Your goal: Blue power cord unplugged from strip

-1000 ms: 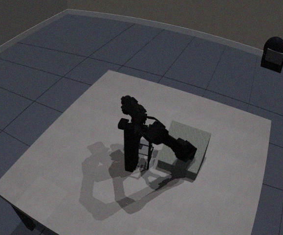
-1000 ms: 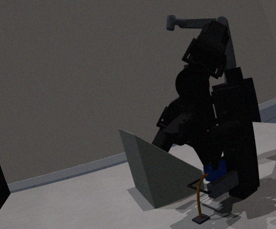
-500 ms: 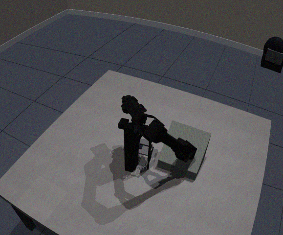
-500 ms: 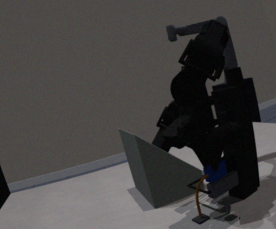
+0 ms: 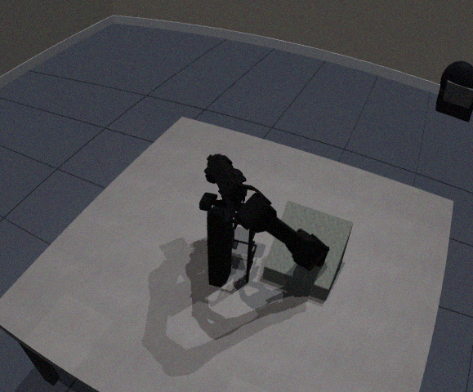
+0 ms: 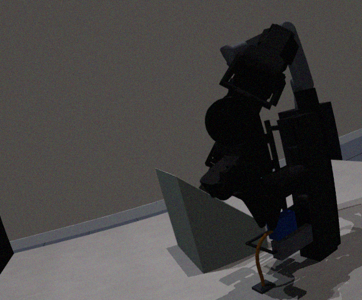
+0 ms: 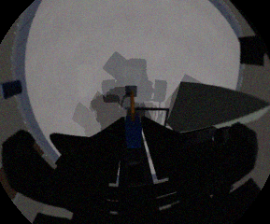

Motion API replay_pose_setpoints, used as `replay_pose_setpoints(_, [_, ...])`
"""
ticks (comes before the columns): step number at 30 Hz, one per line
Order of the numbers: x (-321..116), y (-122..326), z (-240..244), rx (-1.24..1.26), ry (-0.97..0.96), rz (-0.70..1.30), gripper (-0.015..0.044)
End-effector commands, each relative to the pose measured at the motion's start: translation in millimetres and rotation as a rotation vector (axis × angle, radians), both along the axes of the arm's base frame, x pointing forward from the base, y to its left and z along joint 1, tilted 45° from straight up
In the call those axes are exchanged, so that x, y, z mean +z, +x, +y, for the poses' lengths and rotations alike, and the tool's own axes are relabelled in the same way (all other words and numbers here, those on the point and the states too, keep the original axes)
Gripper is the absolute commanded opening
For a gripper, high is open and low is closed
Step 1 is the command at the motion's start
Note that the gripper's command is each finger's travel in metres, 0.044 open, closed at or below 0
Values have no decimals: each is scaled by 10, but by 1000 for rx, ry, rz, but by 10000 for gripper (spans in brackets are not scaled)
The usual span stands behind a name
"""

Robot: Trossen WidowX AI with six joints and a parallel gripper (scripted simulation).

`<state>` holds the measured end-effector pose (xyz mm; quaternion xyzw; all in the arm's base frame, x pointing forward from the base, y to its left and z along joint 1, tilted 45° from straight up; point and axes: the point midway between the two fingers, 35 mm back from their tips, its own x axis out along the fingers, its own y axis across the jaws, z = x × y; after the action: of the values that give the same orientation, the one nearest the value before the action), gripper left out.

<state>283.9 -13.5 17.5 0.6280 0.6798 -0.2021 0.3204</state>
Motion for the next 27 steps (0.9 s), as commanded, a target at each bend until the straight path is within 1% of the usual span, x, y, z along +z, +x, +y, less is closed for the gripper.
replay_pose_setpoints(1, [-103,48,-217,-16,-42,-7,0])
replay_pose_setpoints(14, [-228,61,-393,-18,-41,-7,0])
replay_pose_setpoints(15, [-124,17,-137,3,8,7,26])
replay_pose_setpoints(20, [-124,17,-137,3,8,7,157])
replay_pose_setpoints(27, [-124,17,-137,3,8,7,160])
